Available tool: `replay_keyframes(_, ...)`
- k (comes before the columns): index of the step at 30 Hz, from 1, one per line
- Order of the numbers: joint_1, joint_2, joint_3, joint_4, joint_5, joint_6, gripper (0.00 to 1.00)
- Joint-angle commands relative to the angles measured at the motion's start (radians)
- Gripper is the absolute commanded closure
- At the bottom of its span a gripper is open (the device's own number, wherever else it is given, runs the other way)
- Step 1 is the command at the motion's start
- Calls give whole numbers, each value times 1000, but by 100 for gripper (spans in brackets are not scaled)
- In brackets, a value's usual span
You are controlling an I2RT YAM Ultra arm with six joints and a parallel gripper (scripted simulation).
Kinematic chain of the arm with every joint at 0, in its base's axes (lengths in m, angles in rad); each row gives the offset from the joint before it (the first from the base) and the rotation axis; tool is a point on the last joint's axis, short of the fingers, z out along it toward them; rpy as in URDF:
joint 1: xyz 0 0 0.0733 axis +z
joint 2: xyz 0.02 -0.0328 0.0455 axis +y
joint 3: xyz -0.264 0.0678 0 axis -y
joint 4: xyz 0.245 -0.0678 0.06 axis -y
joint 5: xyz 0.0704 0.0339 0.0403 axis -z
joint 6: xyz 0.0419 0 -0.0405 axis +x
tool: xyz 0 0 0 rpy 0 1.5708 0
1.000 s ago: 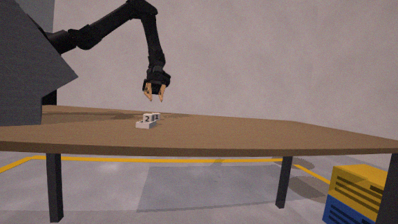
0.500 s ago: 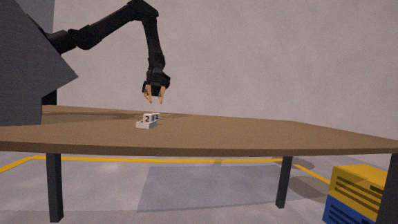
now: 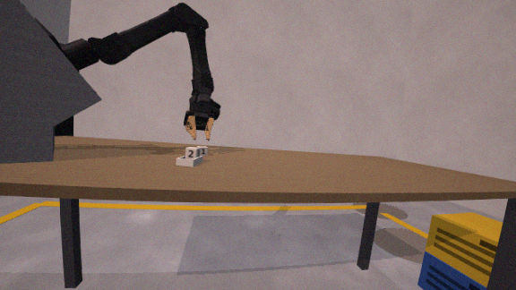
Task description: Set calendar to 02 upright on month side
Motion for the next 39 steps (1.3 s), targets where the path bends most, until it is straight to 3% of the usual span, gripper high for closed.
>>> replay_keyframes(1, 0, 13, 9, 18, 13, 1, 55)
replay_keyframes(22, 0, 118, 35, 96, 13, 1, 55)
replay_keyframes(39, 0, 134, 41, 107, 13, 1, 55)
